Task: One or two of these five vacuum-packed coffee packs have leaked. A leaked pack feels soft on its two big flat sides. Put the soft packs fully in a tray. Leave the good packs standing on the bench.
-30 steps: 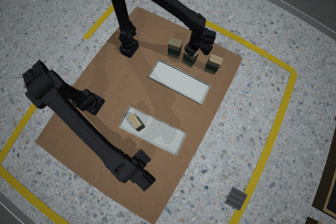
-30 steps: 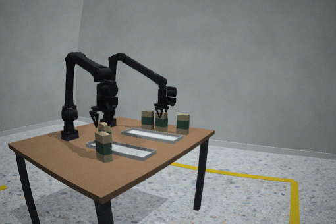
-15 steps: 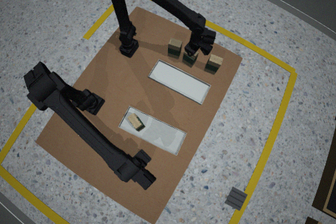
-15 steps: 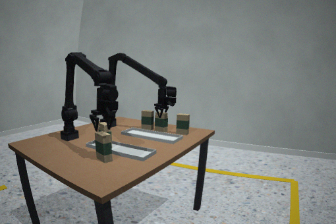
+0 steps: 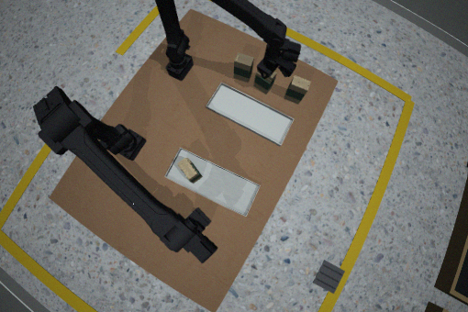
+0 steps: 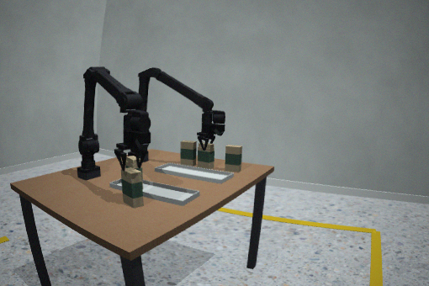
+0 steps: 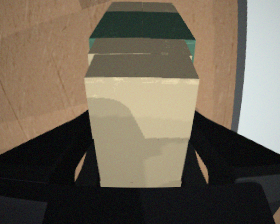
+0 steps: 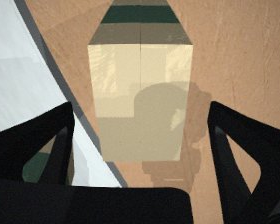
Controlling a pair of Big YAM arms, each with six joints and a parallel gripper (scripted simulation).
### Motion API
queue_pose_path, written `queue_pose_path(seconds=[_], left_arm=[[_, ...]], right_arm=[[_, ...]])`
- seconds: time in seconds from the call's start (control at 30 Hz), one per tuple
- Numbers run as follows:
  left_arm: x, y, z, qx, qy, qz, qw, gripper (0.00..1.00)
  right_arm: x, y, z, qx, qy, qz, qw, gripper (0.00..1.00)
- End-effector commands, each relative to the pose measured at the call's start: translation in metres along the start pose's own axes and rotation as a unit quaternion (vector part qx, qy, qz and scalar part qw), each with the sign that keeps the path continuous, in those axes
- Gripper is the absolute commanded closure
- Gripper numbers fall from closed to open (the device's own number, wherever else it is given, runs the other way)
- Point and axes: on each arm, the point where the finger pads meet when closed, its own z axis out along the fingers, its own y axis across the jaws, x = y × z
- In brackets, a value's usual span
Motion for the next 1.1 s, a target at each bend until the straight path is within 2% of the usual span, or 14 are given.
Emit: queue_pose_path(seconds=[0.0,0.1,0.17,0.4,0.87,0.97,1.07], left_arm=[[-0.011,0.005,-0.009,-0.006,-0.014,0.001,1.000,0.74],[-0.011,0.007,-0.009,-0.002,-0.007,0.004,1.000,0.74],[-0.019,0.011,-0.033,-0.012,-0.030,0.004,0.999,0.74],[-0.018,0.010,-0.043,-0.012,-0.030,0.004,0.999,0.74],[-0.017,0.010,-0.073,-0.013,-0.031,0.004,0.999,0.74],[-0.017,0.010,-0.073,-0.012,-0.029,0.004,1.000,0.74],[-0.017,0.010,-0.081,-0.013,-0.031,0.004,0.999,0.74]], right_arm=[[-0.002,0.008,0.011,-0.001,0.002,-0.002,1.000,0.21],[-0.002,0.008,0.015,-0.001,0.002,-0.002,1.000,0.21],[-0.001,0.008,0.017,-0.001,0.002,-0.002,1.000,0.21],[-0.003,0.008,0.019,-0.001,-0.003,-0.002,1.000,0.21],[0.001,0.008,0.043,-0.001,0.003,-0.002,1.000,0.21],[-0.003,0.008,0.036,-0.001,-0.007,-0.002,1.000,0.21],[0.002,0.008,0.045,-0.001,0.002,-0.002,1.000,0.21]])
